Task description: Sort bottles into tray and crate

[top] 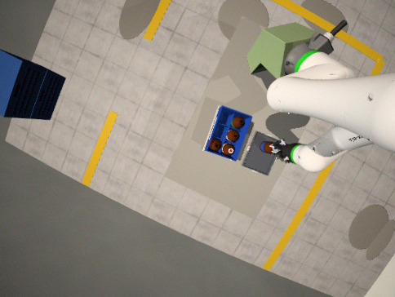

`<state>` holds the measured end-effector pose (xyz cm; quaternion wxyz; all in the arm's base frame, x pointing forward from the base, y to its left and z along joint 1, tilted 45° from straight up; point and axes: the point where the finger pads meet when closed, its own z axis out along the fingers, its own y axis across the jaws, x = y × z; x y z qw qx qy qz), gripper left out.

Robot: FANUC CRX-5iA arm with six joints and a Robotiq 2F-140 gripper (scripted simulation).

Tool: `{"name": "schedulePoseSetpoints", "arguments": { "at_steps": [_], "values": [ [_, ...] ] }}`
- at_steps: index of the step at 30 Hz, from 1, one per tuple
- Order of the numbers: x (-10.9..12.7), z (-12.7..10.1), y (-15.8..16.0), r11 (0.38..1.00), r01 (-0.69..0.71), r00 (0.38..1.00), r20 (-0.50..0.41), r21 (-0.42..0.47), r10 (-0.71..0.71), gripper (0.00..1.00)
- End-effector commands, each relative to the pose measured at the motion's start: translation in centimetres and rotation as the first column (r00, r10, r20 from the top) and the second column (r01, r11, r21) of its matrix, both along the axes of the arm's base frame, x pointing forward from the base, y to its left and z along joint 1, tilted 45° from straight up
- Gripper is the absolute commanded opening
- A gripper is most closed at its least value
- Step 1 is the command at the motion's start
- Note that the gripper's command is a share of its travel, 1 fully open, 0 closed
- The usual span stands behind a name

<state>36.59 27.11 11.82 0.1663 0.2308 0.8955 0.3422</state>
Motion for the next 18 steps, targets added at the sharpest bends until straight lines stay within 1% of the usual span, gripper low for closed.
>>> {"name": "schedulePoseSetpoints", "arguments": {
  "at_steps": [1, 18],
  "values": [
    [0.06, -0.05, 0.04, 1.0, 0.0, 1.0, 0.0, 0.0, 0.0, 0.0],
    [0.3, -0.48, 0.38, 1.0, 0.0, 1.0, 0.0, 0.0, 0.0, 0.0]
  ]
}}
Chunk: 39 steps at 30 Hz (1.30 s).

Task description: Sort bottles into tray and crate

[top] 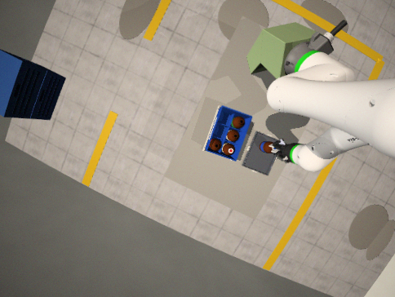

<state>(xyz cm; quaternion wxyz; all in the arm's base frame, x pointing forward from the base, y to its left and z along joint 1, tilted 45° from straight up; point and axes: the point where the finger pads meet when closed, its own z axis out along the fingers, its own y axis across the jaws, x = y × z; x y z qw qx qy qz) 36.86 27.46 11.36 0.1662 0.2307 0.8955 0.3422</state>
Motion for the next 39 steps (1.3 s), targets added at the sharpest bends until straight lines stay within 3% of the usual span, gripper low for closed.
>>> {"name": "schedulePoseSetpoints", "arguments": {
  "at_steps": [1, 2, 3, 39],
  "values": [
    [0.03, -0.02, 0.03, 1.0, 0.0, 1.0, 0.0, 0.0, 0.0, 0.0],
    [0.03, -0.02, 0.03, 1.0, 0.0, 1.0, 0.0, 0.0, 0.0, 0.0],
    [0.03, -0.01, 0.03, 1.0, 0.0, 1.0, 0.0, 0.0, 0.0, 1.0],
    [0.03, -0.01, 0.03, 1.0, 0.0, 1.0, 0.0, 0.0, 0.0, 1.0]
  ]
}}
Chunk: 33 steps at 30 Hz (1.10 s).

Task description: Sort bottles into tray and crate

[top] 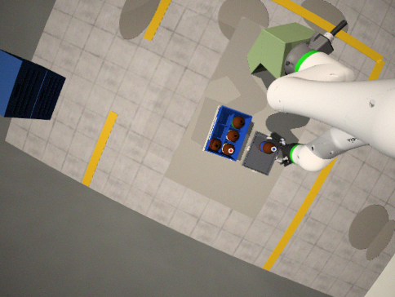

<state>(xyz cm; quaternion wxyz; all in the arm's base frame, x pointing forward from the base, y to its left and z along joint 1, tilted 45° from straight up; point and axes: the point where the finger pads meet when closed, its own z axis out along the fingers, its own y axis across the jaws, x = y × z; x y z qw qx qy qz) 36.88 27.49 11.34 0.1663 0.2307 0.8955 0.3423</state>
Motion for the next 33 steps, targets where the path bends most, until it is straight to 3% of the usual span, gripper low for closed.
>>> {"name": "schedulePoseSetpoints", "arguments": {
  "at_steps": [1, 33],
  "values": [
    [0.01, 0.01, 0.0, 1.0, 0.0, 1.0, 0.0, 0.0, 0.0, 1.0],
    [-0.3, 0.49, -0.36, 1.0, 0.0, 1.0, 0.0, 0.0, 0.0, 1.0]
  ]
}}
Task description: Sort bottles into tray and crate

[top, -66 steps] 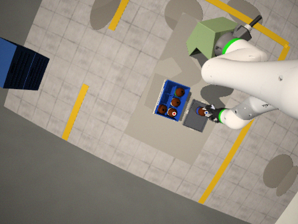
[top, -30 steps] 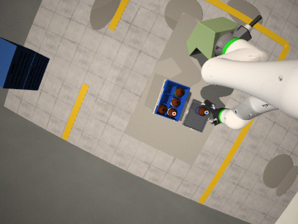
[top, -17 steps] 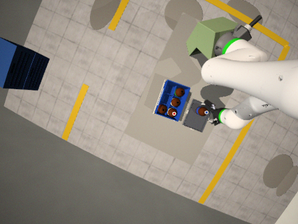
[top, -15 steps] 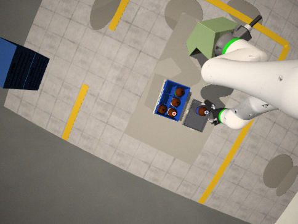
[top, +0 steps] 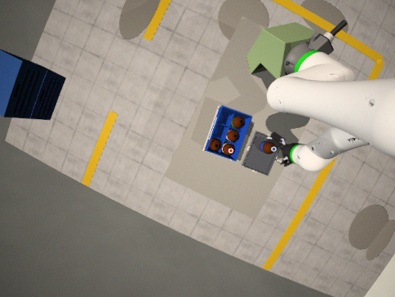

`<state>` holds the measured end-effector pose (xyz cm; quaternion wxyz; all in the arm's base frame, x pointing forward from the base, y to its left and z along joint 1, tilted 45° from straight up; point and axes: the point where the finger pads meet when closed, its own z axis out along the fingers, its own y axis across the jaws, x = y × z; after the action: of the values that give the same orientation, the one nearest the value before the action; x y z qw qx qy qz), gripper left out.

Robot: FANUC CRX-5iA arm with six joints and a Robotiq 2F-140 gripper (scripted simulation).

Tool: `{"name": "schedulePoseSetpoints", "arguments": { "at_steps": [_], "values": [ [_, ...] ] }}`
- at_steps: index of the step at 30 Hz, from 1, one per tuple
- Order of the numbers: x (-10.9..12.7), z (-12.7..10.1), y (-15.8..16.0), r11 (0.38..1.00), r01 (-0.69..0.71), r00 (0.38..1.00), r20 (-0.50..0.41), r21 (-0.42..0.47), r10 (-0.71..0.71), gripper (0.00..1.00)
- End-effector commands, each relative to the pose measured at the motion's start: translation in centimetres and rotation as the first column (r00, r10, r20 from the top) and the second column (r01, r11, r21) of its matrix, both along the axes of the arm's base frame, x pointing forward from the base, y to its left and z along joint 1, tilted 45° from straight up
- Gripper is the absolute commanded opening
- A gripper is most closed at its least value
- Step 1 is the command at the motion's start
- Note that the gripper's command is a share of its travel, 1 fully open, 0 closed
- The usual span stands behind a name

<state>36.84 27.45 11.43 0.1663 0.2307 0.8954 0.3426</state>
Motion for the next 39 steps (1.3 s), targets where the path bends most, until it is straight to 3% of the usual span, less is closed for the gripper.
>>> {"name": "schedulePoseSetpoints", "arguments": {
  "at_steps": [1, 13, 32, 33, 39],
  "values": [
    [-0.4, 0.6, -0.5, 1.0, 0.0, 1.0, 0.0, -0.001, 0.0, 1.0],
    [-2.2, 3.5, -2.6, 1.0, 0.0, 1.0, 0.0, -0.001, 0.0, 1.0],
    [-2.7, 4.2, -3.2, 1.0, 0.0, 1.0, 0.0, -0.001, 0.0, 1.0],
    [-2.4, 4.2, -3.4, 1.0, 0.0, 1.0, 0.0, -0.001, 0.0, 0.38],
    [-0.9, 4.4, -4.6, 1.0, 0.0, 1.0, 0.0, -0.001, 0.0, 0.38]
  ]
}}
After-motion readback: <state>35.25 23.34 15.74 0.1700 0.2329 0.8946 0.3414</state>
